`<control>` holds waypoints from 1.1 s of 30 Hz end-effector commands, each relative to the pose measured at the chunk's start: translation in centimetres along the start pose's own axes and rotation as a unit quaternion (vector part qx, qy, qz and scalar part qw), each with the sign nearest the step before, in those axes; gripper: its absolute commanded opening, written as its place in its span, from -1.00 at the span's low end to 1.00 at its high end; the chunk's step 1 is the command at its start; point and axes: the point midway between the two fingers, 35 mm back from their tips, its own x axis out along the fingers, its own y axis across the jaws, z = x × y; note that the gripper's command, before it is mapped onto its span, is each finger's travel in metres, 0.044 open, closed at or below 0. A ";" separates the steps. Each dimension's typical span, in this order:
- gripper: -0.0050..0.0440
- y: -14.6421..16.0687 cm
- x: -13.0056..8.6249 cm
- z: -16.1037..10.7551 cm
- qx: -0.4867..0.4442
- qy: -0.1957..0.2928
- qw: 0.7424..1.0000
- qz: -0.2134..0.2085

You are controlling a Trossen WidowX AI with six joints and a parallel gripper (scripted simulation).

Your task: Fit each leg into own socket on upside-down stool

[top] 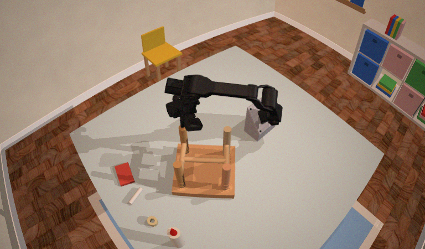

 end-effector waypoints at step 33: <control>-0.80 6.6 -8.3 -12.5 -0.136 0.020 0.990 0.039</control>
